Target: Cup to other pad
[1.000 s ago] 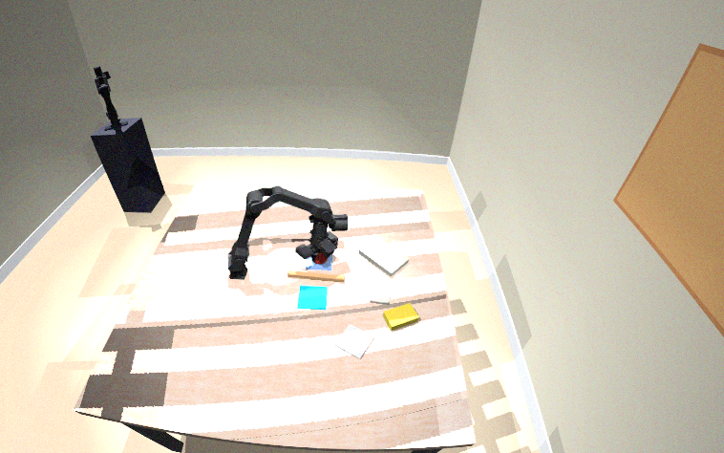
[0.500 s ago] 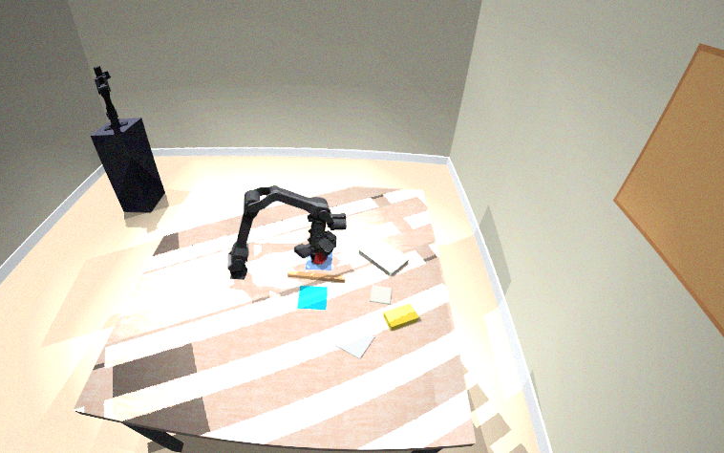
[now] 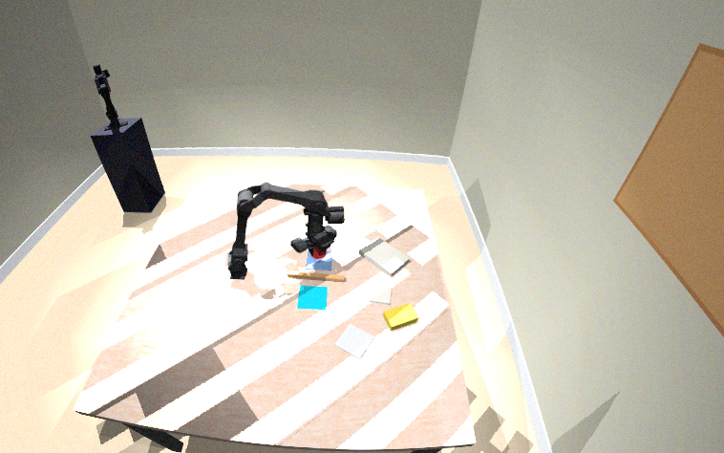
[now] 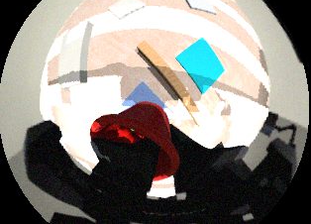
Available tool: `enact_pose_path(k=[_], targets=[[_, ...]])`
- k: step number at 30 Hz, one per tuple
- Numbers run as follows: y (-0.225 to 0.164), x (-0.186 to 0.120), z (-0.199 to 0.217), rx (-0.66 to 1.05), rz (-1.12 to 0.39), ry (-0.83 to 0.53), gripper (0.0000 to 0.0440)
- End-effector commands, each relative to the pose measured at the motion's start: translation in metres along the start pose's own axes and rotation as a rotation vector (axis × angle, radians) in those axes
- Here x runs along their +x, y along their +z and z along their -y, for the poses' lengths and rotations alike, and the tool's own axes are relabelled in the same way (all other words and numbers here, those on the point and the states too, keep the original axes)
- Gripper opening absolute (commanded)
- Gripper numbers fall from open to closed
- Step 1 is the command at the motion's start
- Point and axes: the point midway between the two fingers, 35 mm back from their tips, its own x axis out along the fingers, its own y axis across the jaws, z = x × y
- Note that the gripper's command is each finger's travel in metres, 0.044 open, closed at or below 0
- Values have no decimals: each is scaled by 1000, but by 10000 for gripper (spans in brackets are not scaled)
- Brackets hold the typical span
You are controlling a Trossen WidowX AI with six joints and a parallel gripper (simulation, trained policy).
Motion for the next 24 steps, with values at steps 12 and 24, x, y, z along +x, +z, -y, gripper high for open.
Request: enact_pose_path(k=[12,24], targets=[[33,-33,11,124,46,91,0],[73,-37,30,208,98,140,0]])
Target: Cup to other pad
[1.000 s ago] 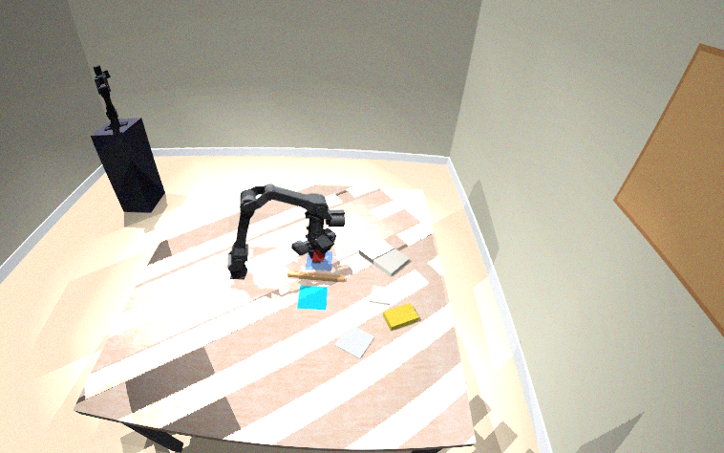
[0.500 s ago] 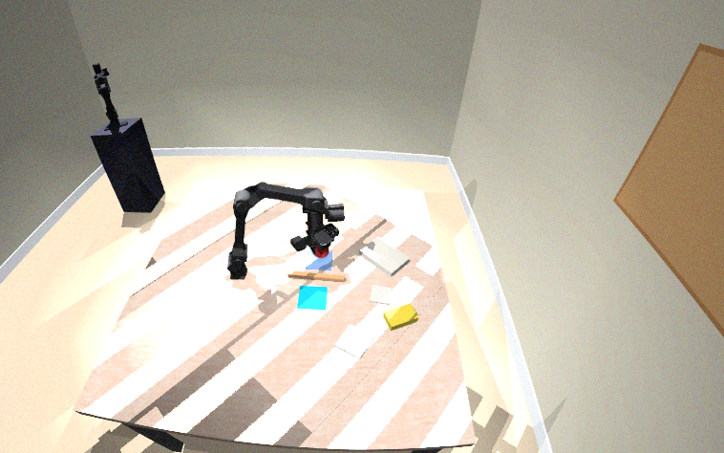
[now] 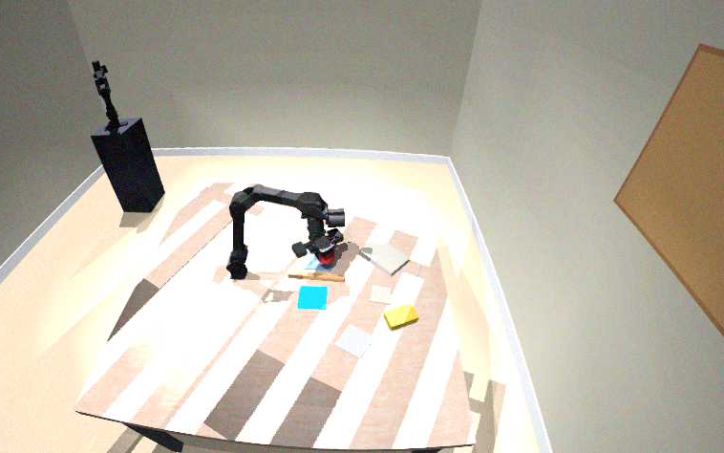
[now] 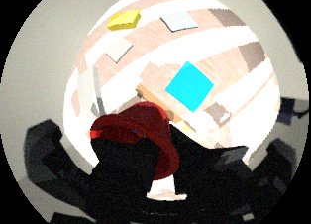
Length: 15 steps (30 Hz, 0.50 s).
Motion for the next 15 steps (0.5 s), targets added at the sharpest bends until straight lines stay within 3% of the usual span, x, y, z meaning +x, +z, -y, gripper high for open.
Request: enact_pose_path(k=[1,15], targets=[[15,-2,5,22,24,18,0],[57,11,30,107,61,33,0]])
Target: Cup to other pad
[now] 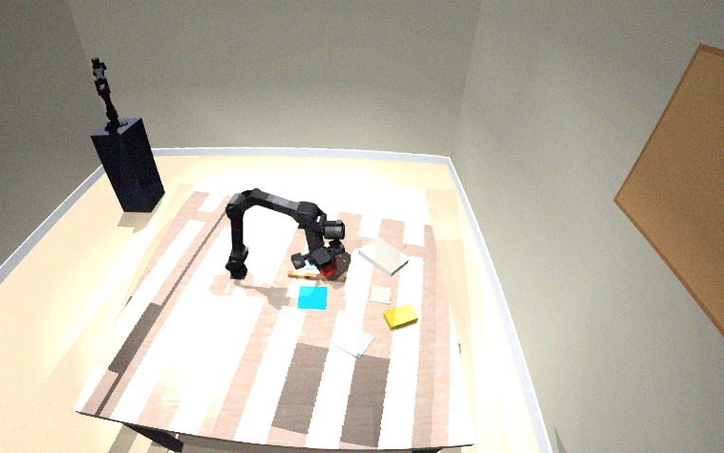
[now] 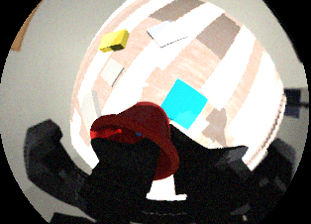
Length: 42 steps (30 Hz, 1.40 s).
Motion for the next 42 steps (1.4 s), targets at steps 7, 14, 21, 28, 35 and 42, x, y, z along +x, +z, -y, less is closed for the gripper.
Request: enact_pose_path(k=[7,14,21,28,35,42], targets=[[20,18,19,43,16,-9,0],[27,33,31,69,21,-12,0],[27,50,42,86,21,-18,0],[22,67,53,100,15,-27,2],[15,81,66,116,4,-51,12],[20,87,72,137,25,-33,91]])
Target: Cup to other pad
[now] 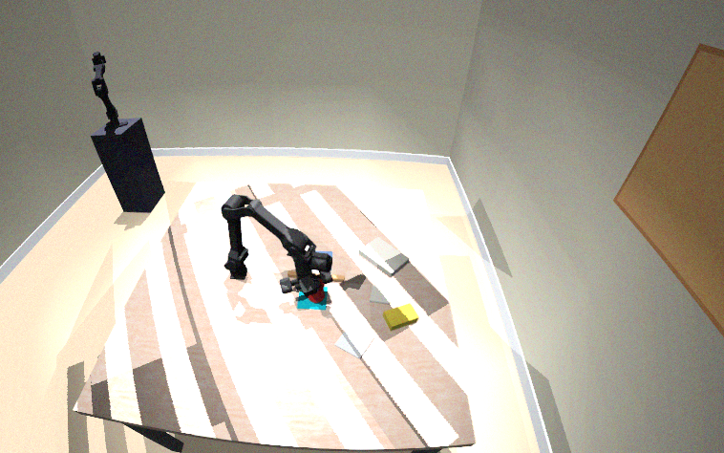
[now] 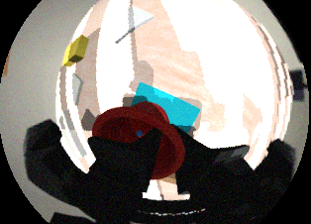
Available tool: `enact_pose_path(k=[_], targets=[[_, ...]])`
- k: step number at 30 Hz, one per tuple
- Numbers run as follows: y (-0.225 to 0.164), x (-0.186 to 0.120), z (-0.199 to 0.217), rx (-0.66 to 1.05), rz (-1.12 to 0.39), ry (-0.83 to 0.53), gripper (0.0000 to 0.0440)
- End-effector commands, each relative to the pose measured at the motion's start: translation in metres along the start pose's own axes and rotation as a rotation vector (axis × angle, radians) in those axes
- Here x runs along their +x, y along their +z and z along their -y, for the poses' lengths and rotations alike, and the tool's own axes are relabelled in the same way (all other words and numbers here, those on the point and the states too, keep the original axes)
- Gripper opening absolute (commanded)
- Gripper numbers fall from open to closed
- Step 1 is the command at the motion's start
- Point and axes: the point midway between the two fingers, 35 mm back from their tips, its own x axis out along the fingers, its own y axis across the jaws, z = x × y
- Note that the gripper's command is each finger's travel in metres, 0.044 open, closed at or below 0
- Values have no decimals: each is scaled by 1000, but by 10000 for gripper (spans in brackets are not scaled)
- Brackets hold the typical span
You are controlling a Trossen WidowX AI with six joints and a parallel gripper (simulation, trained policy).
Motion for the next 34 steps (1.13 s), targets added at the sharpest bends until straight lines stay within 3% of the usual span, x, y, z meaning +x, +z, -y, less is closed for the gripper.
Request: enact_pose_path(k=[1,3,15,29,34], targets=[[5,1,2,13,17,17,117],[8,-2,0,22,28,42,159],[11,-23,4,25,44,124,201],[19,-59,11,34,83,205,279],[26,-78,11,33,117,239,332]])
